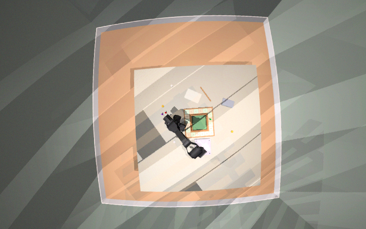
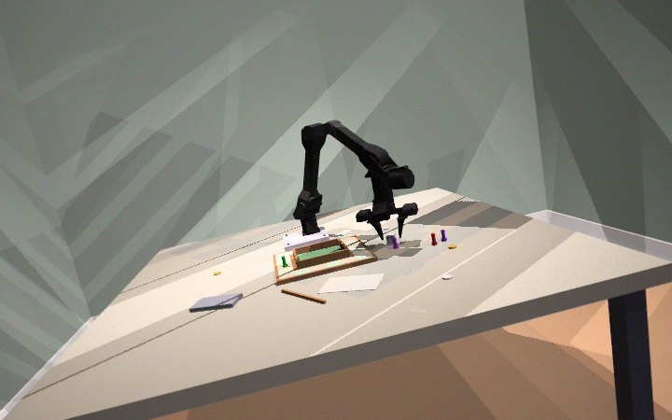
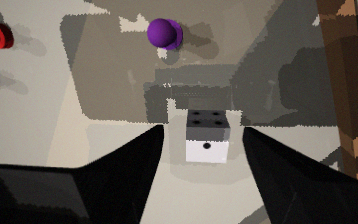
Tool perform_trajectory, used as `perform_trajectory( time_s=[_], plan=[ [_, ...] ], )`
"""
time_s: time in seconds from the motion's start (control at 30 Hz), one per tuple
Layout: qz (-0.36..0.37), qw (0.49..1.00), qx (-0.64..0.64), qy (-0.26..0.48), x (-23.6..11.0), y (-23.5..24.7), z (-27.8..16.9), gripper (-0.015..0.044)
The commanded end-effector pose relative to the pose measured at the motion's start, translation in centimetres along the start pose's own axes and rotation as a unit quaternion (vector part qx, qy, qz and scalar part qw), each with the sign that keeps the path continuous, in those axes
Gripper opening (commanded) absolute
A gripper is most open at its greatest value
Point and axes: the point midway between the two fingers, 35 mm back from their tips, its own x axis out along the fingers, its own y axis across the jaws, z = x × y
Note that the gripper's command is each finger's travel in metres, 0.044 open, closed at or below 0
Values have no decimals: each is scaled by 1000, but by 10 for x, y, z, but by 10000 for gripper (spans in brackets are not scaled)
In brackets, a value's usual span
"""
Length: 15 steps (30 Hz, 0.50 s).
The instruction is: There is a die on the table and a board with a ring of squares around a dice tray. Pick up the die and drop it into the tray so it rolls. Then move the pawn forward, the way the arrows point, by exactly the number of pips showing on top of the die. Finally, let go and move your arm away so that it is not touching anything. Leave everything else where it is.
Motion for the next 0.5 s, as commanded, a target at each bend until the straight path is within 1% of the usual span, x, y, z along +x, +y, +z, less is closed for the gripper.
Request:
perform_trajectory(
  time_s=[0.0, 0.1, 0.3, 0.4, 0.47],
  plan=[
    [-3, 1000, 1, 3, 3, -2, -1, 196],
    [-3, 1000, 1, 3, 3, -2, -1, 118],
    [-3, 1000, 1, 3, 3, -2, -1, 78],
    [-3, 1000, 1, 3, 0, -2, -1, 0],
    [-3, 1000, 1, 3, -10, 0, 1, 0]
  ],
)
